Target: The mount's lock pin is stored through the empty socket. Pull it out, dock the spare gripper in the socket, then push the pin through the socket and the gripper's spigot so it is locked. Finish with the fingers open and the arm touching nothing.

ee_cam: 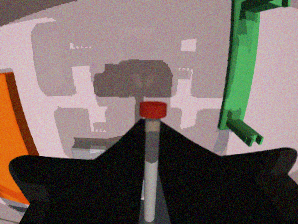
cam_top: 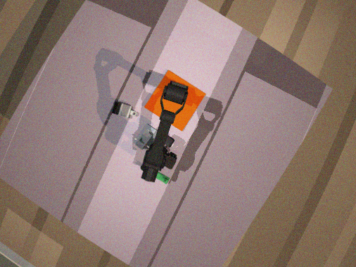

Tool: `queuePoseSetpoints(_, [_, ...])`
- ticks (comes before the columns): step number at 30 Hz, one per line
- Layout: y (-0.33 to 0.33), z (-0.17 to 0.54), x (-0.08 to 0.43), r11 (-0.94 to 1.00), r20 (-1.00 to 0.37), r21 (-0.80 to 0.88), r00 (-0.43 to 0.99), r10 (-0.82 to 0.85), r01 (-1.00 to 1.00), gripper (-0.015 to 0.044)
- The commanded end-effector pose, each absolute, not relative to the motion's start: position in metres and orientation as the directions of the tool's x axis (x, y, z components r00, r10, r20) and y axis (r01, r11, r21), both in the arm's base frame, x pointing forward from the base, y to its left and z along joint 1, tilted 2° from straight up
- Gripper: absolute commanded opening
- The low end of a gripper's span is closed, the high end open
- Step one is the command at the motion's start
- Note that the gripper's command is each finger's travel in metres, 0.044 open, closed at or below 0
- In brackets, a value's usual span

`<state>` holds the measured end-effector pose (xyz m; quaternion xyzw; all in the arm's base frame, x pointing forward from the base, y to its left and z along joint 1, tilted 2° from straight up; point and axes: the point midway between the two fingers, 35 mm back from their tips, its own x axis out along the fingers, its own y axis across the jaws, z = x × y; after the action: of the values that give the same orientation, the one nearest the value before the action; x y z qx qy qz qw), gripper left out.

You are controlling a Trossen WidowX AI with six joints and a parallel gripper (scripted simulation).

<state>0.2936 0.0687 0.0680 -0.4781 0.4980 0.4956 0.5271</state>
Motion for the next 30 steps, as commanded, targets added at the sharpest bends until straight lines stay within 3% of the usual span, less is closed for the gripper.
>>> queuePoseSetpoints(1, [0.069,0.068,0.294,0.054,-0.999,-0.012,0.014,0.046,-0.998,0.0])
queuePoseSetpoints(13, [0.075,0.078,0.295,0.079,-0.978,-0.003,0.019,0.208,-0.997,0.0])
queuePoseSetpoints(30, [0.086,0.084,0.298,0.08,-0.973,-0.003,0.021,0.229,-0.997,0.0])
